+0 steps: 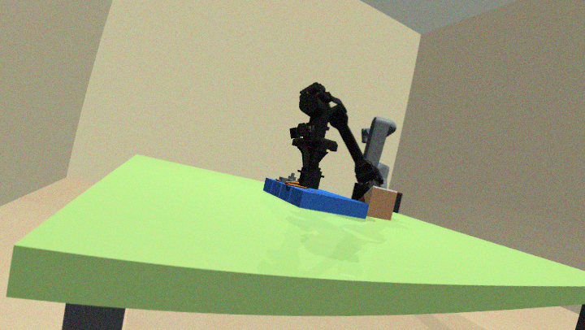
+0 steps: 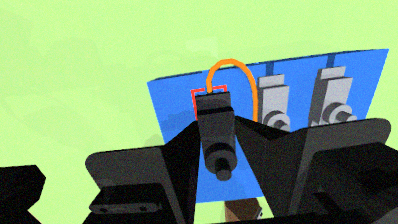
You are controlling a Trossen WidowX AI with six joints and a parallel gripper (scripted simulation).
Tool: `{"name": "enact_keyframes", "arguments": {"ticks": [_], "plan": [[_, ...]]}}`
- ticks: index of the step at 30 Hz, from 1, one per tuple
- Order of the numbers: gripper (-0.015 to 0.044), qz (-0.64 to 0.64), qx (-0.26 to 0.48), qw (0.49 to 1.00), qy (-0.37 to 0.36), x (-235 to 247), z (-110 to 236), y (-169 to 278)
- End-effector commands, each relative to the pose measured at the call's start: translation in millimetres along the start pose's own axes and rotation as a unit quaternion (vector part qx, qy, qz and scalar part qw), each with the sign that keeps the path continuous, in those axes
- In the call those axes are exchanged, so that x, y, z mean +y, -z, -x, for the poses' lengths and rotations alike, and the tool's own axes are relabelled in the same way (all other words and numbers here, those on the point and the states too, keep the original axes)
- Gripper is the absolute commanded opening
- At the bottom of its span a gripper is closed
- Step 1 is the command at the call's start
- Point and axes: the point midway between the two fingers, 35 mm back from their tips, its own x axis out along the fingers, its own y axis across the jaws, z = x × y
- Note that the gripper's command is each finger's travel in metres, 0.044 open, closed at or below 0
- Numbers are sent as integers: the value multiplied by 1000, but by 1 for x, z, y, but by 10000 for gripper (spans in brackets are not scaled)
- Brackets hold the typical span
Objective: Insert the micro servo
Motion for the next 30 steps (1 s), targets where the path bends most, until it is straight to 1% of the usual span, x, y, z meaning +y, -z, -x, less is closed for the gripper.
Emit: {"name": "enact_keyframes", "arguments": {"ticks": [1,30], "plan": [[0,3,-3,1000,1,1,1,0],[0,3,-3,1000,1,0,-24,0]]}}
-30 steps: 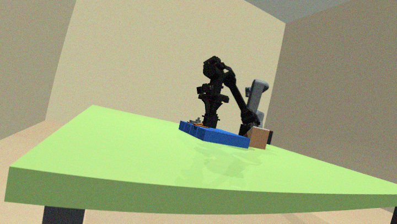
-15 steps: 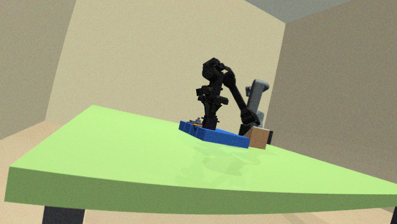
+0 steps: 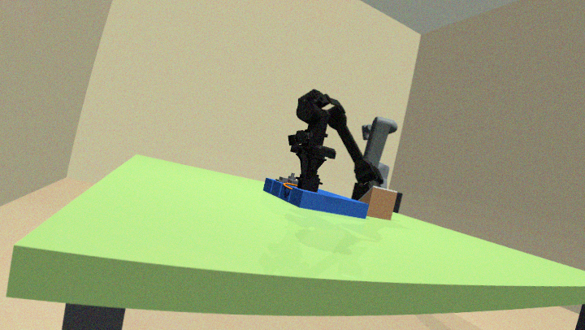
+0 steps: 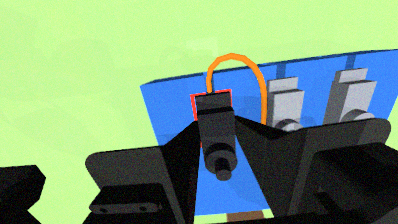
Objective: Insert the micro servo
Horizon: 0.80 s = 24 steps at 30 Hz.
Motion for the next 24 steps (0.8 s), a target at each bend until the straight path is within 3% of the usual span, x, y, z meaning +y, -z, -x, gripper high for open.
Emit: {"name": "enact_keyframes", "arguments": {"ticks": [1,24], "plan": [[0,3,-2,1000,2,0,-3,0],[0,3,-2,1000,3,0,-27,0]]}}
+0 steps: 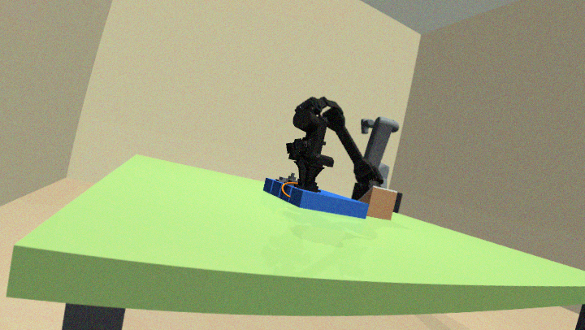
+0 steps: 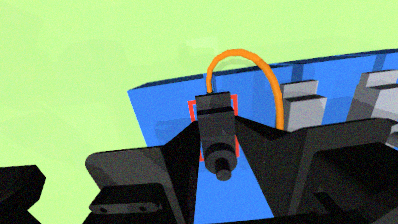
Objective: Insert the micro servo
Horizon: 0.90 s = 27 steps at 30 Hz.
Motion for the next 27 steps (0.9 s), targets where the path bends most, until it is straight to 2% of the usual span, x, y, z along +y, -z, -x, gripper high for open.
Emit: {"name": "enact_keyframes", "arguments": {"ticks": [1,2,9,12,15,20,24,27], "plan": [[0,4,-2,1000,2,0,-3,0],[0,4,-2,1000,2,0,-4,0],[184,4,-2,1000,2,0,-2,0],[187,4,-2,1000,2,1,5,0],[187,4,-2,1000,2,-1,30,3],[187,4,-2,1000,2,-1,33,5],[292,9,-4,1000,-1,3,49,27],[371,9,-3,1000,-3,5,75,69]]}}
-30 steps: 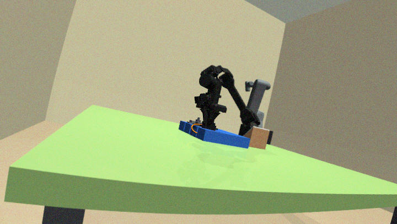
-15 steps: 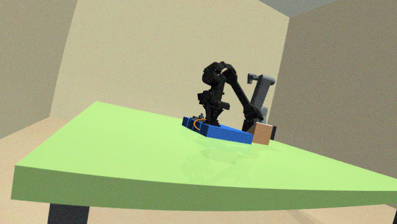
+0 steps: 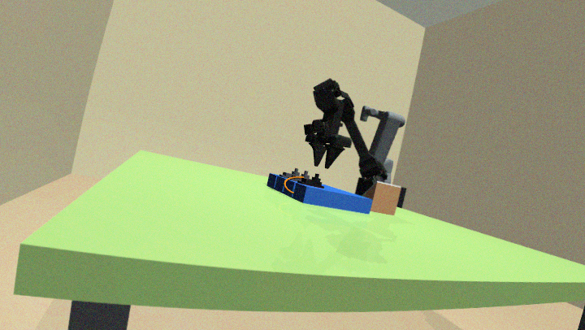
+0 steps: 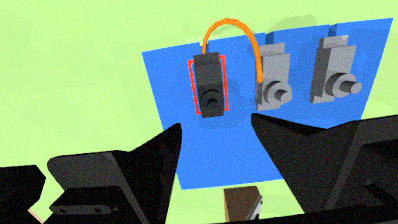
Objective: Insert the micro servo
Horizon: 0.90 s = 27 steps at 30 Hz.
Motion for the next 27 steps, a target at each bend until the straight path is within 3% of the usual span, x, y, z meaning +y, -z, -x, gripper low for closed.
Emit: {"name": "enact_keyframes", "arguments": {"ticks": [1,3,10,17,27], "plan": [[398,6,-3,1000,-2,3,32,50],[440,4,-1,1000,1,1,43,73],[440,6,-2,1000,1,0,46,75],[440,40,-16,999,-3,4,87,73],[440,41,-17,999,-3,4,88,73]]}}
